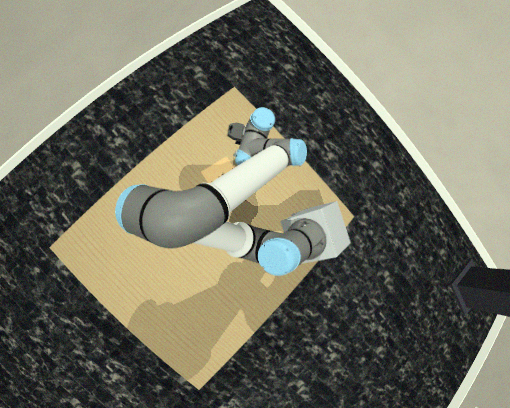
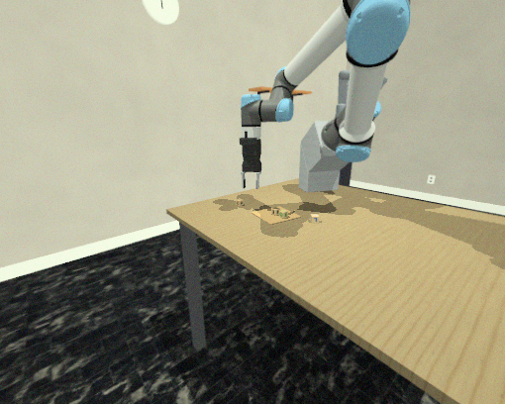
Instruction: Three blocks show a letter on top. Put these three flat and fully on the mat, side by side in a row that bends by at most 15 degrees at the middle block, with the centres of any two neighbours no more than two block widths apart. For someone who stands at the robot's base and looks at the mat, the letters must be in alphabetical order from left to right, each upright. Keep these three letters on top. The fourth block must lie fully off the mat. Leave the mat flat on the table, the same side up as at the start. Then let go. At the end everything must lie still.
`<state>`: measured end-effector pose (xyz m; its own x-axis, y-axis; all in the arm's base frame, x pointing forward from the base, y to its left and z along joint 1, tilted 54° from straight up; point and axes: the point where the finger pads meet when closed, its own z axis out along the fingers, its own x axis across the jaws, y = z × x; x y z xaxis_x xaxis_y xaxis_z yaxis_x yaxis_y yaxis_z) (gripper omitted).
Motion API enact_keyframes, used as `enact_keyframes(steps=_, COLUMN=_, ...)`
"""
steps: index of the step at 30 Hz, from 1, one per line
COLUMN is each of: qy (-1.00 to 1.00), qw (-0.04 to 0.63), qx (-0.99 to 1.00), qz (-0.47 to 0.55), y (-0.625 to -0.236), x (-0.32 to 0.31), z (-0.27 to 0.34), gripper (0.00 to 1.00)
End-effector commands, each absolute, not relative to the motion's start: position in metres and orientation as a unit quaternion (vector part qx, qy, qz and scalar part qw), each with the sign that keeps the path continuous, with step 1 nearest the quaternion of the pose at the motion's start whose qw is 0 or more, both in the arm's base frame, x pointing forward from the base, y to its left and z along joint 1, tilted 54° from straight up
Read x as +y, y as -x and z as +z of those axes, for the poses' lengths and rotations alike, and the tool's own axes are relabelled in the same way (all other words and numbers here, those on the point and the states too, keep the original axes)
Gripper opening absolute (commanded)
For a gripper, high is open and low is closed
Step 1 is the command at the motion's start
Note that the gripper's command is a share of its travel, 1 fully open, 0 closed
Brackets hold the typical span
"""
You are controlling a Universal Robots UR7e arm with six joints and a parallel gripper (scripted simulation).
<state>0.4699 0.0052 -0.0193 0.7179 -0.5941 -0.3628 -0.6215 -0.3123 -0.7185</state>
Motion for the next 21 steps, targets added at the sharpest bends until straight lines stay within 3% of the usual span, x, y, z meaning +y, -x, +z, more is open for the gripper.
enact_keyframes(steps=1, qy=0.782, qw=0.448, qx=0.432, qz=0.045, y=-0.476, x=-0.011, z=-0.038, gripper=1.0)
enact_keyframes(steps=21, qy=0.698, qw=0.435, qx=0.556, qz=0.12, y=-0.484, x=-0.044, z=-0.089, gripper=1.0)
